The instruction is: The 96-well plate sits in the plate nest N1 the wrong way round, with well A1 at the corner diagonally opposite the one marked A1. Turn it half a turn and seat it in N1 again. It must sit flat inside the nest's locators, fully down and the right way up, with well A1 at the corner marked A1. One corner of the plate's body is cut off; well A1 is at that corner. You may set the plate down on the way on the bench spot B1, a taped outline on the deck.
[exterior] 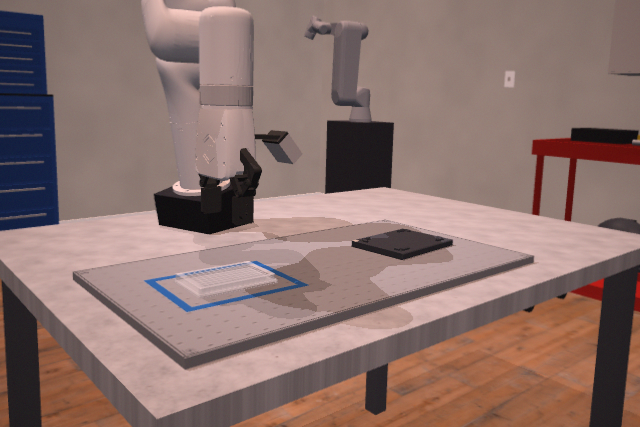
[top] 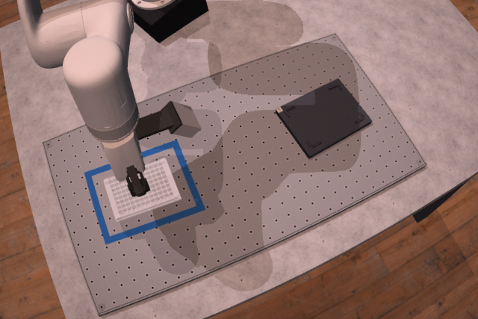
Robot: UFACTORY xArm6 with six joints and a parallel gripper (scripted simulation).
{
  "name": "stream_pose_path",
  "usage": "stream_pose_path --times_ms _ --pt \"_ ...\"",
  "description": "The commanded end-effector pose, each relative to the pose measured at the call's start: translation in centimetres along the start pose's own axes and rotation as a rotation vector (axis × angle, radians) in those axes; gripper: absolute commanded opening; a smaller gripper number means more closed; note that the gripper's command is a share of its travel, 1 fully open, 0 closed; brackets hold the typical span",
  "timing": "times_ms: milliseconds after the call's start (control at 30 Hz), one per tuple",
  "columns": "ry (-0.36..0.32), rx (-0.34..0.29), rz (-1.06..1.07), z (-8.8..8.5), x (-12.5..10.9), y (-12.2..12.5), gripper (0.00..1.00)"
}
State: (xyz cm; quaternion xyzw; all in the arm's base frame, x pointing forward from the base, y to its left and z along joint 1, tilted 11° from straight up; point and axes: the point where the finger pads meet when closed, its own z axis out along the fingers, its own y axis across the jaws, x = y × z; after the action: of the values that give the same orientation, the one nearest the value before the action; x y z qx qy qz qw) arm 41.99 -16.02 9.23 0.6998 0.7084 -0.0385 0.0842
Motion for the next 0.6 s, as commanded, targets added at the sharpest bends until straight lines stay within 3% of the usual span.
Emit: stream_pose_path --times_ms 0,567 --pt "-0.001 -0.004 -0.111 -0.14 -0.05 0.14 1.00" --pt "-0.002 -0.004 -0.611 -0.14 -0.05 0.14 1.00"
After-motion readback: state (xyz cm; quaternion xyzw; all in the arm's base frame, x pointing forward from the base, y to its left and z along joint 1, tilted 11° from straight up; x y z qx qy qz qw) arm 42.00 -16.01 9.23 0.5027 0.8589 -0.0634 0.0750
